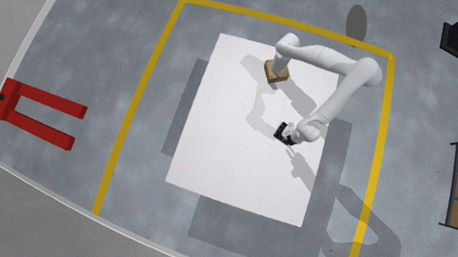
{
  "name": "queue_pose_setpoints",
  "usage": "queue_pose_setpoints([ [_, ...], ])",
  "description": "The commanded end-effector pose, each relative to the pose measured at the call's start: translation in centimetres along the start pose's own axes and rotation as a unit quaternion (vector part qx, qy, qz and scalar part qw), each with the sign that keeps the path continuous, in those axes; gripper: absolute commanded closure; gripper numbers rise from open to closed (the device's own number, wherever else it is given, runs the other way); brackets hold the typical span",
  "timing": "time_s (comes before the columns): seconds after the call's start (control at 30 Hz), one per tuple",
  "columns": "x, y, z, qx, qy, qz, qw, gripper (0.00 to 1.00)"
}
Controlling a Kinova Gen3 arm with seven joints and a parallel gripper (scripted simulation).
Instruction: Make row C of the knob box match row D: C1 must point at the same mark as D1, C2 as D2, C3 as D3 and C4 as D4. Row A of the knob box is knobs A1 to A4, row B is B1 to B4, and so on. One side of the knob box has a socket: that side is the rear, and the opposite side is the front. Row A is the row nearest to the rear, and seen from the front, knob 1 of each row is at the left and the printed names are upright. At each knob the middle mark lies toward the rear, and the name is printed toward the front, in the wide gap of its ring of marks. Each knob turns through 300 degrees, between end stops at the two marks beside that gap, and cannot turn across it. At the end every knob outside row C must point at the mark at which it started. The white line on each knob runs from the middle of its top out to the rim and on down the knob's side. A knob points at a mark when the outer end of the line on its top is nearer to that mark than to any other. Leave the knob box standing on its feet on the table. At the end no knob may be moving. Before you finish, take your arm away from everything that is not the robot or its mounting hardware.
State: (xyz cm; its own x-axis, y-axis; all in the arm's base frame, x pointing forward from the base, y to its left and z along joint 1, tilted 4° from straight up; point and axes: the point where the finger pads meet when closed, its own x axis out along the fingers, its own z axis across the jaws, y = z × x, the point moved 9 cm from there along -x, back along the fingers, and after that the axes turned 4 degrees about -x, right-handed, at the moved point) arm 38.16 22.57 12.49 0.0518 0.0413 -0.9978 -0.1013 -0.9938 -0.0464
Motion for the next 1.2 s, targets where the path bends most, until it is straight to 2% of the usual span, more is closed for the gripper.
queue_pose_setpoints([
  [0.0, 0.1, 0.0, 0.0, 0.001, 0.000, 0.000, 1.000, 0.54],
  [1.17, 3.7, -0.1, -0.1, 0.001, 0.000, 0.000, 1.000, 0.54],
])
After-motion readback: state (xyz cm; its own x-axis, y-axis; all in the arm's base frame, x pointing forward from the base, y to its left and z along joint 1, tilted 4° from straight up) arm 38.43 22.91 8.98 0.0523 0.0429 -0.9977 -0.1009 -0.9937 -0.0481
